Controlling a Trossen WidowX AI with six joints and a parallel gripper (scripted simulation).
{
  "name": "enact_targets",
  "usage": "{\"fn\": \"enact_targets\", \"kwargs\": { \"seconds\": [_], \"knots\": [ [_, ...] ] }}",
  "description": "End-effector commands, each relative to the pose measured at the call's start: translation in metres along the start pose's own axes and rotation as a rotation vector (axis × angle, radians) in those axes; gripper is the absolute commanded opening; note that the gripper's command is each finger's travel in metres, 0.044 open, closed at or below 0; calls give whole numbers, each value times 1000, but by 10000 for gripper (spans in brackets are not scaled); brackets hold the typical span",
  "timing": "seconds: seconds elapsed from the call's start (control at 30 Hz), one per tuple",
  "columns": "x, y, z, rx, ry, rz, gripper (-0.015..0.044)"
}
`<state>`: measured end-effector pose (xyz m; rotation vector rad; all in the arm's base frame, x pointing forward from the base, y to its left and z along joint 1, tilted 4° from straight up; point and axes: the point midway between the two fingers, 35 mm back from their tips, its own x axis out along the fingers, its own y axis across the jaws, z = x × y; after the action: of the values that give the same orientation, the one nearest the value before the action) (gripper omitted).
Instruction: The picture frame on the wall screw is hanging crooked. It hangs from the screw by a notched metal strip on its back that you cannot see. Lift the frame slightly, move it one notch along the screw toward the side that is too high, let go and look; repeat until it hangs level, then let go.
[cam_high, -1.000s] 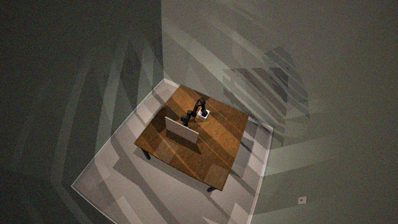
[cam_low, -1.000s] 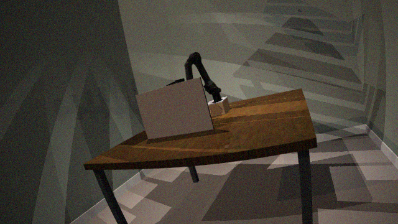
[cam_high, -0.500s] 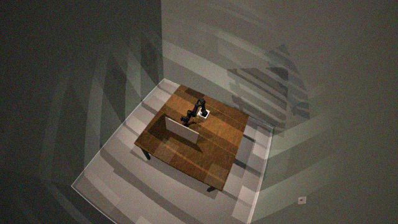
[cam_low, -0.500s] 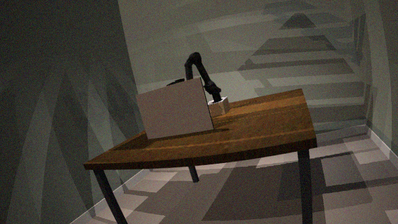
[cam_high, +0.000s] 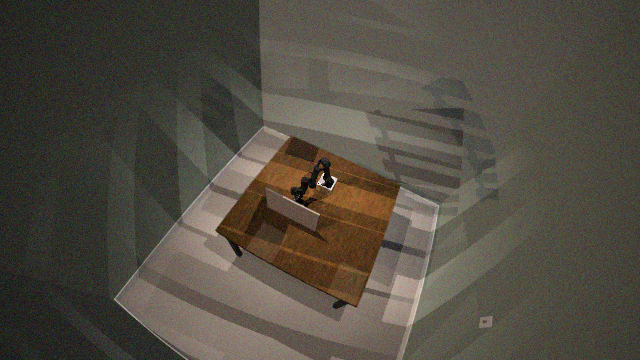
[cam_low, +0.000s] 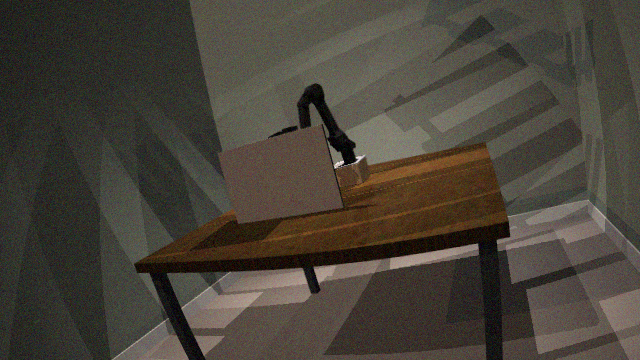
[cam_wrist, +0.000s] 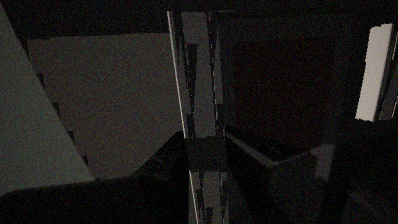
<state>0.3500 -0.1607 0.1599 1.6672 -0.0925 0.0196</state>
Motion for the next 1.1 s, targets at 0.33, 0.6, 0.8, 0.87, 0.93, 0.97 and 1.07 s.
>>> {"fn": "enact_targets", "kwargs": {
  "seconds": [0.33,0.6,0.8,0.87,0.93,0.97,1.07],
  "knots": [
    [0,2,-2,-8,-2,7,0],
    [0,2,-2,-8,-2,7,0],
    [0,2,-1,-8,-2,7,0],
    [0,2,-1,-8,-2,7,0],
    [0,1,-1,-8,-2,7,0],
    [0,1,-1,-8,-2,7,0],
    [0,0,-1,-8,-2,7,0]
  ]
}}
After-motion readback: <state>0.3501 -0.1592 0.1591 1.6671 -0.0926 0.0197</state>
